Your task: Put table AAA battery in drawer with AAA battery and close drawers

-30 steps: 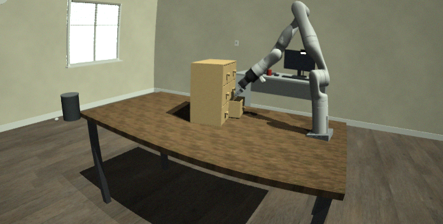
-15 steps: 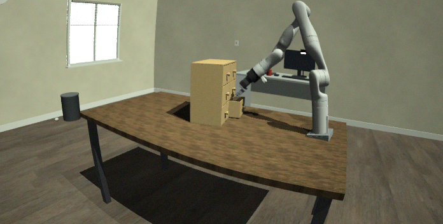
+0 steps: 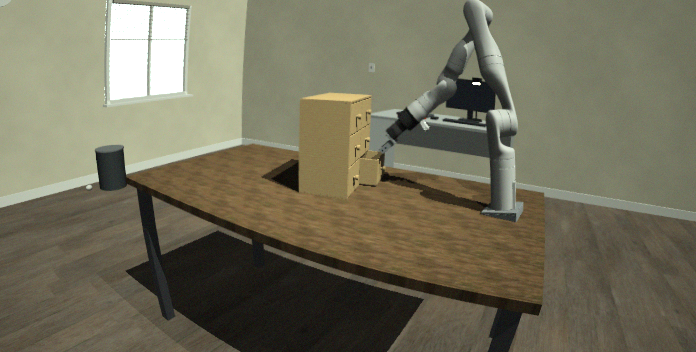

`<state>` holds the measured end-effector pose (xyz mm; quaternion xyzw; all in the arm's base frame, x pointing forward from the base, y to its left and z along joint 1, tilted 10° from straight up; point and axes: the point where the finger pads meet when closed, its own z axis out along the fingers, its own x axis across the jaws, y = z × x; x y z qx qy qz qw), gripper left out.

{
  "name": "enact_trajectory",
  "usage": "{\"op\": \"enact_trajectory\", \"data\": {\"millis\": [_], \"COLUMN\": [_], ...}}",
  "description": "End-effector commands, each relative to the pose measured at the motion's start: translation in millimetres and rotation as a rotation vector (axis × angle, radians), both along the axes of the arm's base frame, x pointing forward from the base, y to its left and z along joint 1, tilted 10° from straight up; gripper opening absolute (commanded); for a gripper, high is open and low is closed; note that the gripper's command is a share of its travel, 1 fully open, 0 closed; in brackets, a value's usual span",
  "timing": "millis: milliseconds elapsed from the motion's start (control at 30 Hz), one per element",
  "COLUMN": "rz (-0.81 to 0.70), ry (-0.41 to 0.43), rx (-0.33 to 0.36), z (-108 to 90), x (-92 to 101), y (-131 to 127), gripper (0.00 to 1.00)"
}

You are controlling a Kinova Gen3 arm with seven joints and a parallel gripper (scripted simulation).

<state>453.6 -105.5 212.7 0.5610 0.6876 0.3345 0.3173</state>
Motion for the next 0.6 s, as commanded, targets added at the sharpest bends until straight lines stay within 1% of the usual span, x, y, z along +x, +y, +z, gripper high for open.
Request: {"op": "enact_trajectory", "data": {"millis": [0,233,300,567], "rz": [-0.02,-0.02,-0.02,-0.02], "ry": [0.002,0.002,0.002,0.002], "rx": [-0.005,-0.005,-0.005,-0.005], "z": [0.2,-2.4,-2.4,-5.0], "x": [-13.3,-39.3,-39.3,-65.9], "y": [-11,-15,-15,-19], "gripper": [1.0,1.0,1.0,1.0]}}
